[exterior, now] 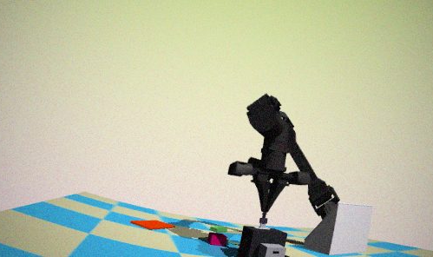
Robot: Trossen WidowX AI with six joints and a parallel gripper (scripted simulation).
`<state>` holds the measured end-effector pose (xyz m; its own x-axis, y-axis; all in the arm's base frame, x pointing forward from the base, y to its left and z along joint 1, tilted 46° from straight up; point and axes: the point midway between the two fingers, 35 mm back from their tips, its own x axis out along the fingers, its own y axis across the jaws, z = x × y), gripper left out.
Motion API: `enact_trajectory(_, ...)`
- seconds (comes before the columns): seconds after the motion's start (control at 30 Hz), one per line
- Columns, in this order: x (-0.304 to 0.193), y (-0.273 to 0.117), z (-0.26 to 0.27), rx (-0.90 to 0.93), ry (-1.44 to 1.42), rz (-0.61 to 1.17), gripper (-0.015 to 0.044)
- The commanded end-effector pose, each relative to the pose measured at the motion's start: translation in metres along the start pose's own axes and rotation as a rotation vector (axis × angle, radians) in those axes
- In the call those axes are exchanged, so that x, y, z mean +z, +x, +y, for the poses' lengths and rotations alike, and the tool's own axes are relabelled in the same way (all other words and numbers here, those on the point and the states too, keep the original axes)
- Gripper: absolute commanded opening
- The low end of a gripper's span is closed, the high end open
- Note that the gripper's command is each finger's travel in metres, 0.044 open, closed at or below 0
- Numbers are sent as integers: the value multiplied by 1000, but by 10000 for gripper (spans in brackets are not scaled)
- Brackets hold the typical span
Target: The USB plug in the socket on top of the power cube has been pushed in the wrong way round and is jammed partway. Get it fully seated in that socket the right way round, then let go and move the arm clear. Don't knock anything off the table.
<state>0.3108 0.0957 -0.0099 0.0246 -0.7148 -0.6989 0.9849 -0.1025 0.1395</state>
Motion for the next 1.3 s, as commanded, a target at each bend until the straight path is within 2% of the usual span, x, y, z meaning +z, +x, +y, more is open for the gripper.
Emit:
enact_trajectory(0.0,-1,-4,1,0,9,6,0)
enact_trajectory(1.03,-1,-23,1,0,7,5,0)
enact_trajectory(1.27,0,-21,0,1,-107,2,0)
